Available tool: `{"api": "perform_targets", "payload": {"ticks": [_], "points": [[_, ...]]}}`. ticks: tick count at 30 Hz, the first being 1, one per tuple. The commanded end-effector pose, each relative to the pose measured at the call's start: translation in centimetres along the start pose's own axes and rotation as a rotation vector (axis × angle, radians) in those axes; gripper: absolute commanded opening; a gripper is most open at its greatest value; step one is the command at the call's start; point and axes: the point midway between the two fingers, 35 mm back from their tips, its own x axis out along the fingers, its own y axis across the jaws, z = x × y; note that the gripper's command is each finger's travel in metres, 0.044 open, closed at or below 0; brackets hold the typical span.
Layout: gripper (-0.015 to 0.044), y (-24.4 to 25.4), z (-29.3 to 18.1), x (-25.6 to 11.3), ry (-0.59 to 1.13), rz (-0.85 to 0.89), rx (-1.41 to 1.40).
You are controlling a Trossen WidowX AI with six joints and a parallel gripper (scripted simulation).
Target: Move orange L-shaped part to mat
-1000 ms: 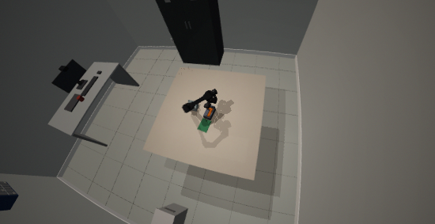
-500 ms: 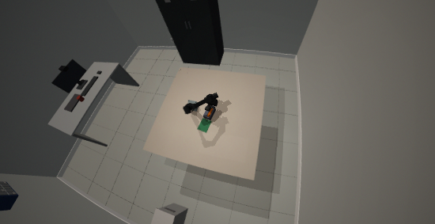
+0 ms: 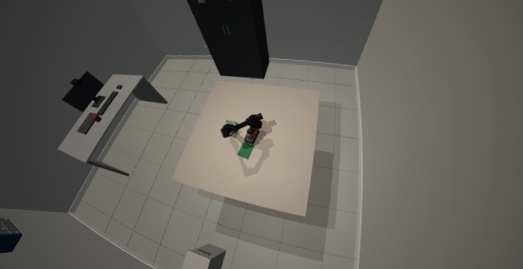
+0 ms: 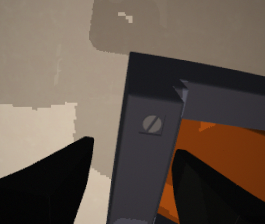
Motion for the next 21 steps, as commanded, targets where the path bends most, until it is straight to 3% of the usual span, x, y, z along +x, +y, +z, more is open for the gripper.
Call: {"api": "perform_targets", "payload": {"ticks": [1,21], "points": [[0.018,-0.18,-0.2,0.86,0.005,-0.013,-0.011],[0.018,0.0,-0.11,0.74,0.002,-0.002,-0.003]]}}
